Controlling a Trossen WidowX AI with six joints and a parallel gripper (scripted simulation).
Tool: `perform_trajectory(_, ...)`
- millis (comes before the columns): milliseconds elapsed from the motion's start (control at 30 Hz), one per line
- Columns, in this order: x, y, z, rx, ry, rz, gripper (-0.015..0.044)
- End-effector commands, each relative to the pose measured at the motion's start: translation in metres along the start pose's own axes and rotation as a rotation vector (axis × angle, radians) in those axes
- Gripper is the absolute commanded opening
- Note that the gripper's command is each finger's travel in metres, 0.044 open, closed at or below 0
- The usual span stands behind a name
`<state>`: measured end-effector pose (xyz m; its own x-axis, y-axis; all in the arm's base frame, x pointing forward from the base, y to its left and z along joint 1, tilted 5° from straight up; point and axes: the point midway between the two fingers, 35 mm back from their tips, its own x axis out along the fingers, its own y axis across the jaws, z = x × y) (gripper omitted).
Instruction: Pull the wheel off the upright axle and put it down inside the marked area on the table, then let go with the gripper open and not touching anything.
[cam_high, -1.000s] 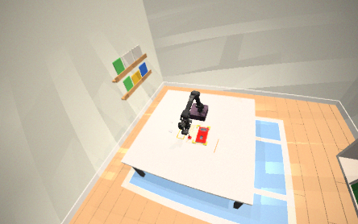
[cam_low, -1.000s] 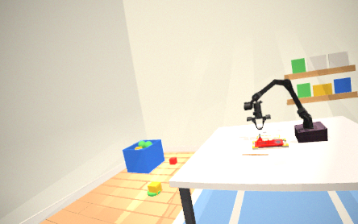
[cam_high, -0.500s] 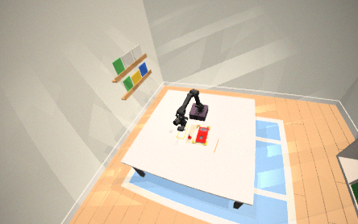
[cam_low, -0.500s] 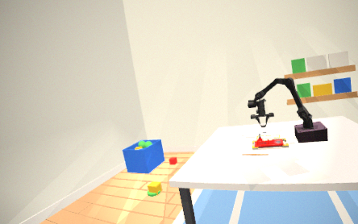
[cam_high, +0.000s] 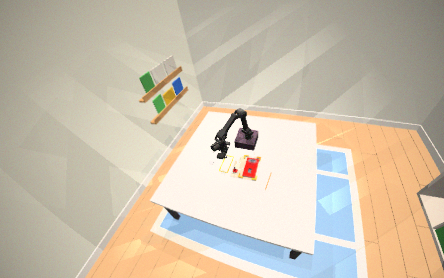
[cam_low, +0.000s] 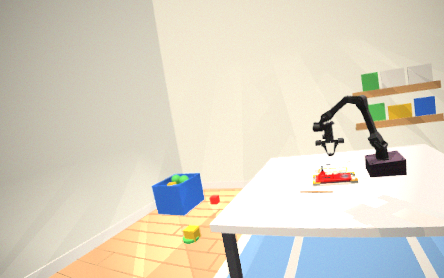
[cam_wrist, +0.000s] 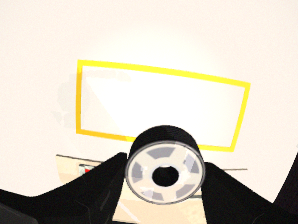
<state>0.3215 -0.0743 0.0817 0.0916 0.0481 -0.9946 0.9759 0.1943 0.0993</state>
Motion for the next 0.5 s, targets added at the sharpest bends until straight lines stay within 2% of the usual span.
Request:
perform_trajectory(0,0.005,-0.001,-0.001,-0.008,0.006,0.001,0.0)
perform_trajectory(267,0.025,0.0,-0.001,-0.008,0.006,0.001,0.0)
perform_trajectory(467,0.061,0.002,0.0,-0.008,0.006,0.001,0.0)
